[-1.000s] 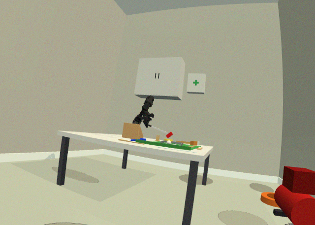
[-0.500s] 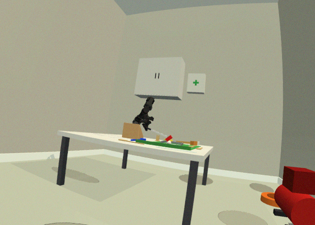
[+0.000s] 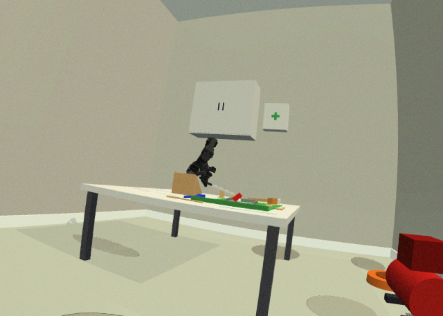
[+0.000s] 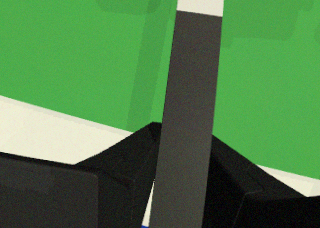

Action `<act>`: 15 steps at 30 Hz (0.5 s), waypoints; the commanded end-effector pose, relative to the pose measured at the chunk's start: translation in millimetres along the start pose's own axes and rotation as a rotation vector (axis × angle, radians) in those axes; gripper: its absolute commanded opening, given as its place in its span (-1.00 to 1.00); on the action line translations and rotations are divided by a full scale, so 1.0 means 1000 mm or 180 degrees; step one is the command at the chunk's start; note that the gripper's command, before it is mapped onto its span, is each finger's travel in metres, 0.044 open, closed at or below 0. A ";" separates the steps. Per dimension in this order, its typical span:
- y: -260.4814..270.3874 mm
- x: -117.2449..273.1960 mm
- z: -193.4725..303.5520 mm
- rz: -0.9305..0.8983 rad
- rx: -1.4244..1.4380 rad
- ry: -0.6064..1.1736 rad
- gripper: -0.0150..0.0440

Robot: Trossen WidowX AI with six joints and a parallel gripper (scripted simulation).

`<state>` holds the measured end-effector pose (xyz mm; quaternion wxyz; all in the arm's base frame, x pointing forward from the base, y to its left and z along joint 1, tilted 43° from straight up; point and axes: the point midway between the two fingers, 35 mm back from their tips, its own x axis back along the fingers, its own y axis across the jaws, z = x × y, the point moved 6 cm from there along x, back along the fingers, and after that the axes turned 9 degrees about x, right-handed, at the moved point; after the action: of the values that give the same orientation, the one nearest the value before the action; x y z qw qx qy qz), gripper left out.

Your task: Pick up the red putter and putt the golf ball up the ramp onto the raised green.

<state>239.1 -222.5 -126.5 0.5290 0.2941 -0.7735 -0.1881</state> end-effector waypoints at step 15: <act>0.001 -0.010 0.003 0.0001 0.0001 -0.0003 -0.49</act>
<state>239.4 -214.4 -134.8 0.5291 0.2947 -0.7732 -0.1880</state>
